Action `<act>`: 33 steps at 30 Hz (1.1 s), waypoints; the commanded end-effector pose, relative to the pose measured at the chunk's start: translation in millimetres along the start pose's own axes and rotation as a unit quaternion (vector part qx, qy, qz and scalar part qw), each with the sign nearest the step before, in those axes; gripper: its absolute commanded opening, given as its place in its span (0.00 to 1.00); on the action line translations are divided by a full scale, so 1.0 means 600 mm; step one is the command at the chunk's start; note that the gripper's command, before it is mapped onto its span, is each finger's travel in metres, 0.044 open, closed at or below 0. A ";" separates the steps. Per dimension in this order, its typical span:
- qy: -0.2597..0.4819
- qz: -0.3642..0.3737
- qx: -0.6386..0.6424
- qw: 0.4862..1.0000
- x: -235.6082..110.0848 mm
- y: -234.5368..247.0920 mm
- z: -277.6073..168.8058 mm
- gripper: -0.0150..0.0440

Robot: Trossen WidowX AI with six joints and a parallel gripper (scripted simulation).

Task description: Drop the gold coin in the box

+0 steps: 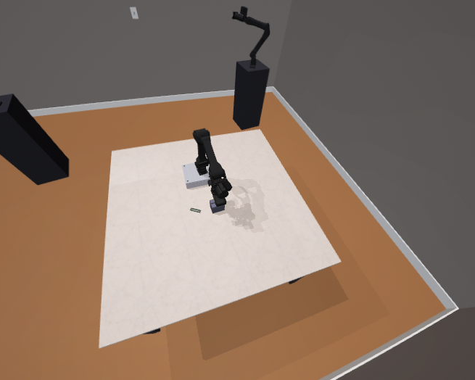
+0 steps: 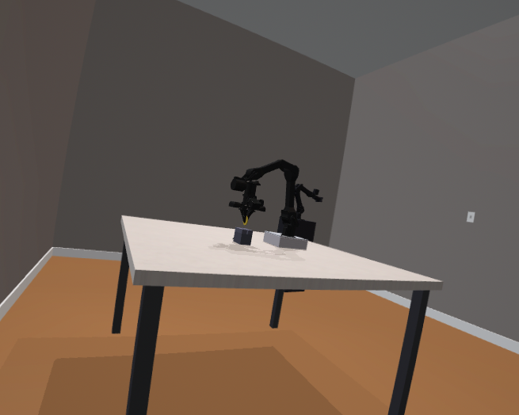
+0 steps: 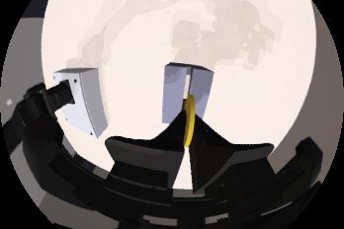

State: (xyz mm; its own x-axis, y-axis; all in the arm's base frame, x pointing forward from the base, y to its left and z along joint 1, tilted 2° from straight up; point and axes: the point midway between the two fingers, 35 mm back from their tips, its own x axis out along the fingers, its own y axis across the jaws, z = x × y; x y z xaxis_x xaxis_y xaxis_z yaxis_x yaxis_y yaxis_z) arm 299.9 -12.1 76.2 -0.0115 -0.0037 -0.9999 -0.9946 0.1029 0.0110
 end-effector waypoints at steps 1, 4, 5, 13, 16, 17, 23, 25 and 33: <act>0.000 -0.001 0.001 1.000 -0.001 -0.001 0.001 0.25; 0.000 0.000 0.000 1.000 0.000 0.000 -0.001 0.25; 0.000 0.000 0.000 1.000 0.000 0.000 -0.001 0.25; 0.000 0.000 -0.001 1.000 0.005 0.000 0.000 0.25; 0.000 0.000 -0.001 1.000 0.008 -0.001 0.000 0.25; 0.000 0.000 -0.002 1.000 0.008 -0.001 0.000 0.25; 0.000 0.000 -0.002 1.000 0.013 0.000 0.001 0.25; 0.000 0.000 -0.002 1.000 0.015 0.000 0.000 0.25; 0.000 0.000 -0.002 1.000 0.021 0.000 0.000 0.25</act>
State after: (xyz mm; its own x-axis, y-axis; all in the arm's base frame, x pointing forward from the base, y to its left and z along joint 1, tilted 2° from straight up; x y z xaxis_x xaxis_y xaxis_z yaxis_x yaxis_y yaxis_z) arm 300.0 -12.0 66.2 -0.0102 -0.0040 -0.9999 -0.9947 0.1028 0.0098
